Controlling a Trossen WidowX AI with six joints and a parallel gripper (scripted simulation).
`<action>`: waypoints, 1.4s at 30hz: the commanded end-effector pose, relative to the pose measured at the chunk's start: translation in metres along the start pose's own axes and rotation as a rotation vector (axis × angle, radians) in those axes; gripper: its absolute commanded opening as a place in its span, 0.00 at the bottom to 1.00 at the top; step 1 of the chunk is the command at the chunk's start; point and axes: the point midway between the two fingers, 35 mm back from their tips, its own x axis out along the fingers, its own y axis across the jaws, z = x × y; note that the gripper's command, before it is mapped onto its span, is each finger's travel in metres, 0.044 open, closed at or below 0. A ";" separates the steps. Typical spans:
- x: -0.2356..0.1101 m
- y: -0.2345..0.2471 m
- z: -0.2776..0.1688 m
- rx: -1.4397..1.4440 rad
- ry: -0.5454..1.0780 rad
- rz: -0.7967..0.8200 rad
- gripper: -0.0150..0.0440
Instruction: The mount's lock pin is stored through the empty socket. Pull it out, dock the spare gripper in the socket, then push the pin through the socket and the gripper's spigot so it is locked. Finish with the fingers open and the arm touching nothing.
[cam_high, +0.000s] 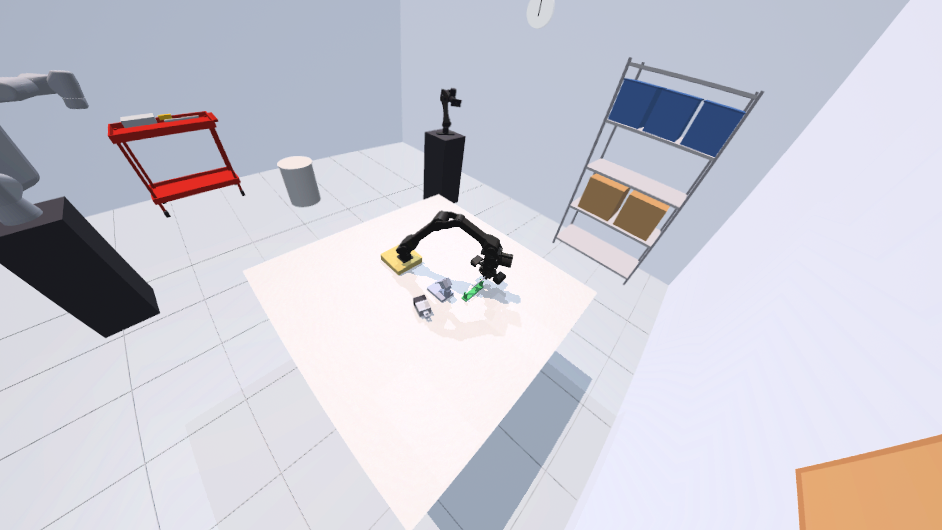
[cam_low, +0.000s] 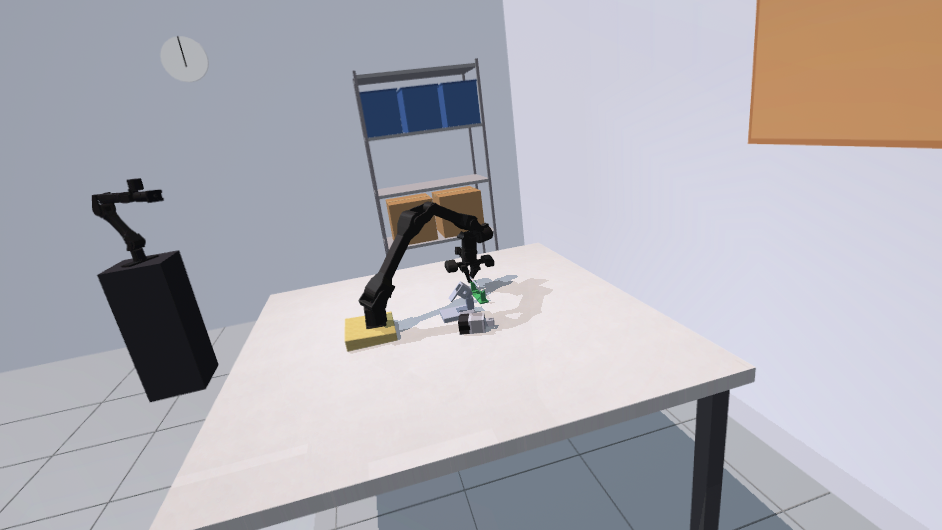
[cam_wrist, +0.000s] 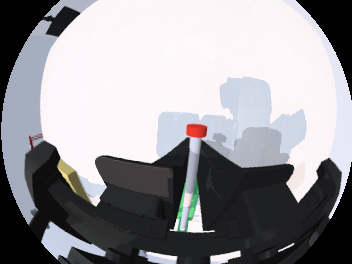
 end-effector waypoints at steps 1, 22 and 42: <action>0.001 0.000 0.000 -0.003 0.000 0.000 0.25; 0.000 0.000 0.000 0.000 0.000 0.000 0.59; -0.032 0.010 0.003 -0.001 0.019 0.040 0.59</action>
